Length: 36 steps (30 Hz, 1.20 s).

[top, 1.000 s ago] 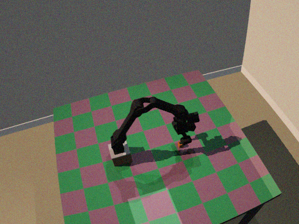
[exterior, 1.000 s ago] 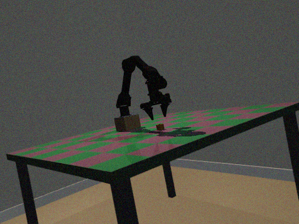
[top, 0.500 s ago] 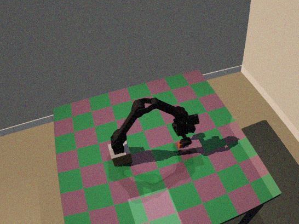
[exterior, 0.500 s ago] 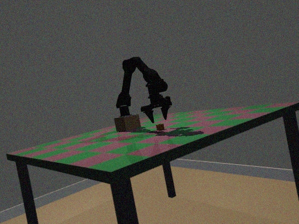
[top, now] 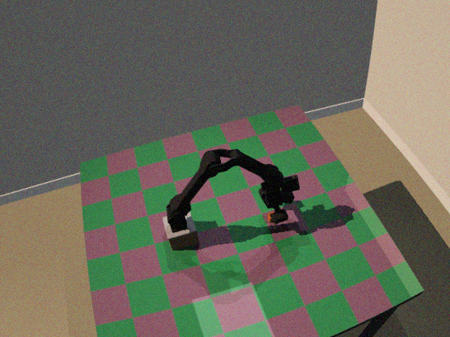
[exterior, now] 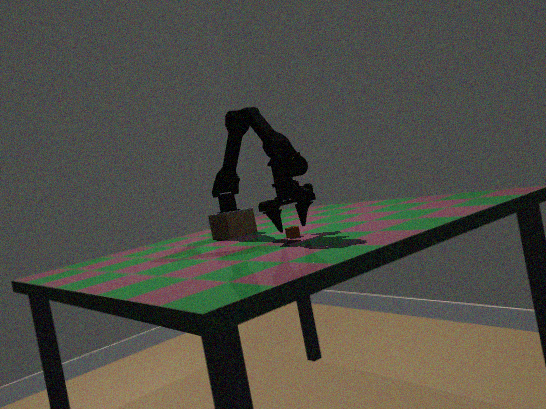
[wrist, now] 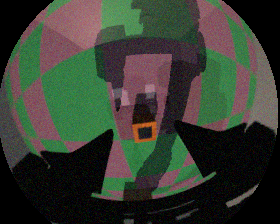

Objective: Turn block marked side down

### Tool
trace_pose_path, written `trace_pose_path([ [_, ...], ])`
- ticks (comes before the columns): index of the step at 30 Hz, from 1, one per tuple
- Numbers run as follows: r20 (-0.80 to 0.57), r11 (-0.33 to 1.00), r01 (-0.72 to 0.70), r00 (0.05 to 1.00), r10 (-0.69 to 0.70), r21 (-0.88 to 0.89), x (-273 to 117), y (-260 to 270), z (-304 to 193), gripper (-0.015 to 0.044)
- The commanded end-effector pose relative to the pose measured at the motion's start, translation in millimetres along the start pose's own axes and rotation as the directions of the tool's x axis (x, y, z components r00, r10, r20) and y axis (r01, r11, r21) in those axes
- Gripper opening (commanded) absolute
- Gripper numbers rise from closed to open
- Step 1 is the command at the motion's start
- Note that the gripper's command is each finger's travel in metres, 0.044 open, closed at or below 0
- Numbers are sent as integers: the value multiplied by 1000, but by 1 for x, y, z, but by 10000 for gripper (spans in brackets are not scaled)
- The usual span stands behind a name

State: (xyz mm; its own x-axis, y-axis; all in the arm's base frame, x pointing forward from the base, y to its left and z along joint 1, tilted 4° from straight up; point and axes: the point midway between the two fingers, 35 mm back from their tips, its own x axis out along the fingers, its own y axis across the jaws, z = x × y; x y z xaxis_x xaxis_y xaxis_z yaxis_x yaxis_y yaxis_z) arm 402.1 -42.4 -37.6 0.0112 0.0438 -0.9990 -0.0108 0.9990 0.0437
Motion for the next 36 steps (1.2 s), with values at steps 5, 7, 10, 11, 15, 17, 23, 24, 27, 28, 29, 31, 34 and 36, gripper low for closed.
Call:
trace_pose_path([
  [5,-17,1000,-6,1000,6,5,11,1,-4,414],
  [7,-17,1000,-6,1000,6,5,11,1,-4,361],
  [10,-17,1000,-6,1000,6,5,11,1,-4,282],
  [11,-17,1000,-6,1000,6,5,11,1,-4,256],
  [15,-17,1000,-6,1000,6,5,11,1,-4,151],
  [17,-17,1000,-6,1000,6,5,11,1,-4,99],
  [23,-17,1000,-6,1000,6,5,11,1,-4,59],
  [24,-17,1000,-6,1000,6,5,11,1,-4,52],
  [27,-17,1000,-6,1000,6,5,11,1,-4,32],
  [28,-17,1000,-6,1000,6,5,11,1,-4,25],
  [29,-17,1000,-6,1000,6,5,11,1,-4,19],
  [31,-17,1000,-6,1000,6,5,11,1,-4,5],
  [34,-17,1000,-6,1000,6,5,0,1,-3,0],
  [36,-17,1000,-6,1000,6,5,-14,1,-3,0],
])
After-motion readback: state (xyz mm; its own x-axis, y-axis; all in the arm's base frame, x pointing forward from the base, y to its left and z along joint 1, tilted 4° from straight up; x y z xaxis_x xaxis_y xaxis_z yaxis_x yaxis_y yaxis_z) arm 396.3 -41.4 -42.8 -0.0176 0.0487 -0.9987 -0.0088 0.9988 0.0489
